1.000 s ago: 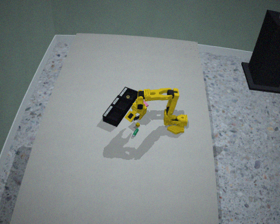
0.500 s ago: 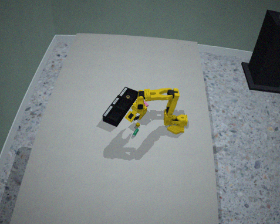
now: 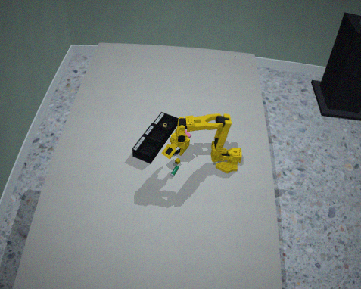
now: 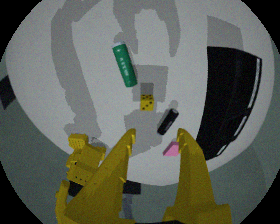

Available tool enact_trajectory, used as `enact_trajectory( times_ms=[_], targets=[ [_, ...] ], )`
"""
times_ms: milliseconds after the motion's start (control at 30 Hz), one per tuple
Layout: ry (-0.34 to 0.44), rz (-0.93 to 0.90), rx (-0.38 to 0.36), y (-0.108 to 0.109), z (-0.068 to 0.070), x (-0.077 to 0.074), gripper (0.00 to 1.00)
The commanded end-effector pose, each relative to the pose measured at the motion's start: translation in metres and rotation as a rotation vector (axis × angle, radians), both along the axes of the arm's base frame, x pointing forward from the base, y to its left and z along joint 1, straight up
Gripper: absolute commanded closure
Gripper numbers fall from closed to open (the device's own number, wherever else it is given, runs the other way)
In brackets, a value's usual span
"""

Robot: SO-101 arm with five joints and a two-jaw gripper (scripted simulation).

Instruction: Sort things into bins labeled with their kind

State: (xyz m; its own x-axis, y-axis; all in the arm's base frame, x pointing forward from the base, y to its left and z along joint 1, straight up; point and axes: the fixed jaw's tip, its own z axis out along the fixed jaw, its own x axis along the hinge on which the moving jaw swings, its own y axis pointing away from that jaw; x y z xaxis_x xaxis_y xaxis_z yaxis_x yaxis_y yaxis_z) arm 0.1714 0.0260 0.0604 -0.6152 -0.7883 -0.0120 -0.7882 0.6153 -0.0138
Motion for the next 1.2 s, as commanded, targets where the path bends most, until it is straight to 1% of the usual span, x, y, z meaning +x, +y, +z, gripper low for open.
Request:
enact_trajectory(
  times_ms=[0,533,700,1000,1067,1167],
  targets=[
    [-0.035,0.02,0.005,0.002,0.004,0.003,0.77],
    [-0.035,0.02,0.005,0.002,0.001,0.004,0.77],
    [-0.035,0.02,0.005,0.003,-0.005,0.005,0.77],
    [-0.035,0.02,0.005,0.003,-0.022,0.006,0.77],
    [-0.035,0.02,0.005,0.003,-0.022,0.006,0.77],
    [-0.035,0.02,0.005,0.003,-0.029,0.006,0.77]
  ],
)
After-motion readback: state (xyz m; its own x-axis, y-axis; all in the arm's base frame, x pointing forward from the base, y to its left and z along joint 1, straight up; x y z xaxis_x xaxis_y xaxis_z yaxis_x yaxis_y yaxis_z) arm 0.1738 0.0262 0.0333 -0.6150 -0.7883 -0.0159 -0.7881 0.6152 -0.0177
